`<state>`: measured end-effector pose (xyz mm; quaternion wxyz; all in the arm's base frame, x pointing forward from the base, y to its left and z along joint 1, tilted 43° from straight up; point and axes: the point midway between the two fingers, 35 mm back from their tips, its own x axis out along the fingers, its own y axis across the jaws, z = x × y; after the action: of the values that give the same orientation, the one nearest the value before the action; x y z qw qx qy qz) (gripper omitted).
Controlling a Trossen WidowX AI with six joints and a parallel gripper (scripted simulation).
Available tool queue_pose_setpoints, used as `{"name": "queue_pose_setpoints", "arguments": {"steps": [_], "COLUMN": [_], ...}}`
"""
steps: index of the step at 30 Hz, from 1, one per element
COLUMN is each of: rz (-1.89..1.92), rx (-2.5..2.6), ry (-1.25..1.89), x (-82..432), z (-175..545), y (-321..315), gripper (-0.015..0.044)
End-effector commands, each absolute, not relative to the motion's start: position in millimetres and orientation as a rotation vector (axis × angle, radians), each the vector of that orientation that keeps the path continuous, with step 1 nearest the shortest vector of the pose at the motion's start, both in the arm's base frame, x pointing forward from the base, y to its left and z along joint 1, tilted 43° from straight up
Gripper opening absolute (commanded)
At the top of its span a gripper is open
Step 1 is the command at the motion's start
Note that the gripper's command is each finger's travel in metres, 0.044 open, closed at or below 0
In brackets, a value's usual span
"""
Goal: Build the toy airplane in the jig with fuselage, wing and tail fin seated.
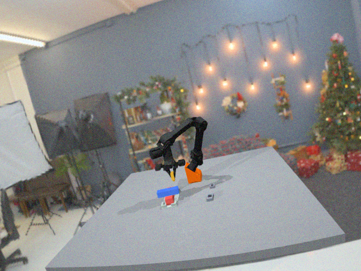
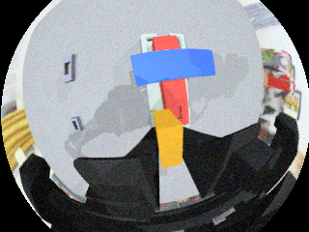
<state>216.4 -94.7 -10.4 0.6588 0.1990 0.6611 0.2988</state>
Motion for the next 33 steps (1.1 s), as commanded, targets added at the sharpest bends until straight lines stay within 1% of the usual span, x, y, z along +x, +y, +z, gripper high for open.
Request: {"name": "queue_pose_setpoints", "arguments": {"steps": [1, 13, 15, 16, 33], "rz": [0.693, 0.729, 0.729, 0.729, 0.729], "rx": [0.439, 0.412, 0.412, 0.412, 0.412], "ry": [1.494, 1.462, 1.462, 1.462, 1.462], "x": [214.3, 208.6, 208.8, 208.8, 208.6], "z": [-23.2, -53.6, -53.4, -53.4, -53.6], "y": [-101.0, -116.4, -116.5, -116.5, -116.3], "gripper": [0.0000, 0.0000, 0.0053, 0.0065, 0.0065]}}
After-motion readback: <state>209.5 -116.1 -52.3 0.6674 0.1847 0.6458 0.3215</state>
